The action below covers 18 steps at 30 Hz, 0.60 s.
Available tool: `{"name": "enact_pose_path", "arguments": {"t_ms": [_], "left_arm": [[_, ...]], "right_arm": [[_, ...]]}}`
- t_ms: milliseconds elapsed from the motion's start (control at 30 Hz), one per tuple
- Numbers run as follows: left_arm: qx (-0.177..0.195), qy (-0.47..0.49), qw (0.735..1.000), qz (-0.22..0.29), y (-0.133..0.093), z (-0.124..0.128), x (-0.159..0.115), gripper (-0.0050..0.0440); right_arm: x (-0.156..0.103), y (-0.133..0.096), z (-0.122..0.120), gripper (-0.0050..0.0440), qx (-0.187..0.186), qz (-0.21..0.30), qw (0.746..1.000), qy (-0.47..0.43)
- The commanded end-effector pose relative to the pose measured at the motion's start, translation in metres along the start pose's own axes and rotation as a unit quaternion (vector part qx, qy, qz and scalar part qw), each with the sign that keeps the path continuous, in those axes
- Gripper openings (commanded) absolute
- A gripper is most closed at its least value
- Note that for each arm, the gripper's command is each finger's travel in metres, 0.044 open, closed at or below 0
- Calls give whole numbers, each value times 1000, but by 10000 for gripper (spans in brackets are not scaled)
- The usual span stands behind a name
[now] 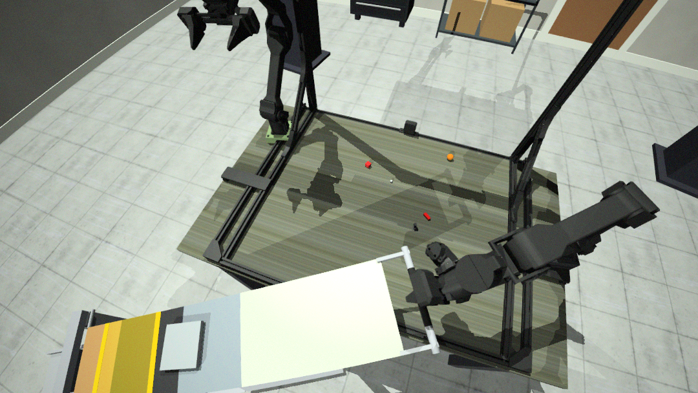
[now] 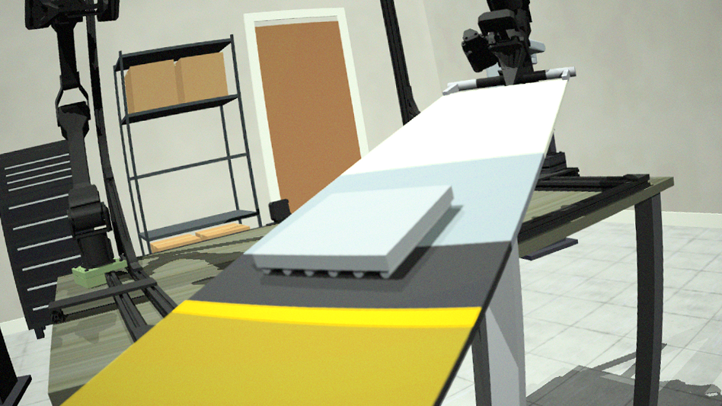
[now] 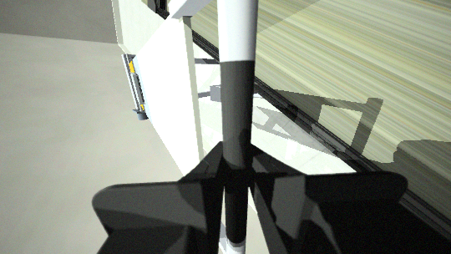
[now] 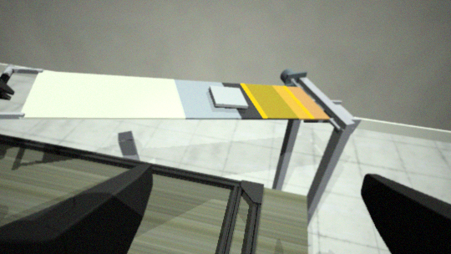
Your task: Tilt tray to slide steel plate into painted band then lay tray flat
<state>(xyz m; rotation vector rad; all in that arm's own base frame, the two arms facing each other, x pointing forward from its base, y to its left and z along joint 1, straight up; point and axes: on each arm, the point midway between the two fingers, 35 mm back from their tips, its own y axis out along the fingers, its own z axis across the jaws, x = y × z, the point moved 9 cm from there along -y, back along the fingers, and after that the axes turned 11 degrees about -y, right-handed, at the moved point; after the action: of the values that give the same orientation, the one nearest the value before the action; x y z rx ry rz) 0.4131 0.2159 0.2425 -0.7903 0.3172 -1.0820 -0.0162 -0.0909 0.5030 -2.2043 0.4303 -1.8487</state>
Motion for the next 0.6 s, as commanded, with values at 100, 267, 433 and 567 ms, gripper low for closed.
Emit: {"name": "enact_pose_path", "arguments": {"t_ms": [100,267,433,567], "left_arm": [[51,1,999,-8,-13,23,4,0],[58,1,998,-9,-5,10,2,0],[32,1,999,-5,36,-48,-10,0],[-12,1,1000,4,43,-50,-10,0]], "right_arm": [[0,0,0,440,1,0,1000,-1],[0,0,0,440,1,0,1000,-1],[0,0,0,440,1,0,1000,-1],[0,0,0,440,1,0,1000,-1]]}}
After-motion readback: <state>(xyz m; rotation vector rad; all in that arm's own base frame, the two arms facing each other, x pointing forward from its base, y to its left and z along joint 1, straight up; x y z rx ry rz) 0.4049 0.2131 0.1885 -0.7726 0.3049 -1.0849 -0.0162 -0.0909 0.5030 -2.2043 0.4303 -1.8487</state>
